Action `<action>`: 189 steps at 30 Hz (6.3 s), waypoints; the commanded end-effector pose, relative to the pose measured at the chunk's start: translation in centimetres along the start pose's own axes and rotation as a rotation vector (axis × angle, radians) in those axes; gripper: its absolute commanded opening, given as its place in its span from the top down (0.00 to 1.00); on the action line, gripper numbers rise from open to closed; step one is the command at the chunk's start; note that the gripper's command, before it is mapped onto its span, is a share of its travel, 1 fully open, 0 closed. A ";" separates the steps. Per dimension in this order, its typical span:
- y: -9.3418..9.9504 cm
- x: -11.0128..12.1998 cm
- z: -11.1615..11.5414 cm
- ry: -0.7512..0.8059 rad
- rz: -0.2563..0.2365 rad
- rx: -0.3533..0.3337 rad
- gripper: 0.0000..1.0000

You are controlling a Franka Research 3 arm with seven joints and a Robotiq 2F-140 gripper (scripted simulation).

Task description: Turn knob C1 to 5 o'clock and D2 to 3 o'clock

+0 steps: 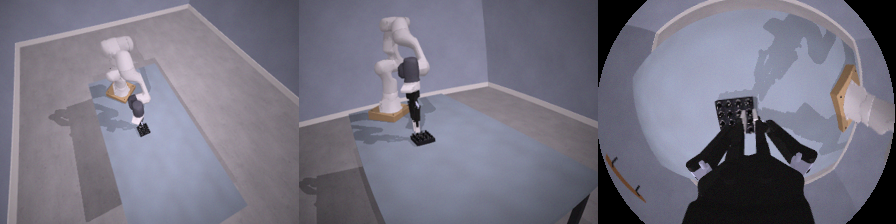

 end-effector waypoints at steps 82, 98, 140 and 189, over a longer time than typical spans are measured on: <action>-1.5 0.1 0.2 0.003 0.000 0.000 0.88; -1.5 0.1 0.2 0.003 0.000 0.000 0.88; -1.5 0.1 0.2 0.002 0.000 0.000 0.95; -1.5 0.1 0.2 -0.522 0.000 0.000 0.95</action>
Point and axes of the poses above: the point where the finger pads meet when closed, its own y axis back along the fingers, its own x axis across the jaws, z = x × y, the point moved 10 cm from there along y, back along the fingers, and after that the axes turned 6 degrees about -y, right-handed, at the moved point
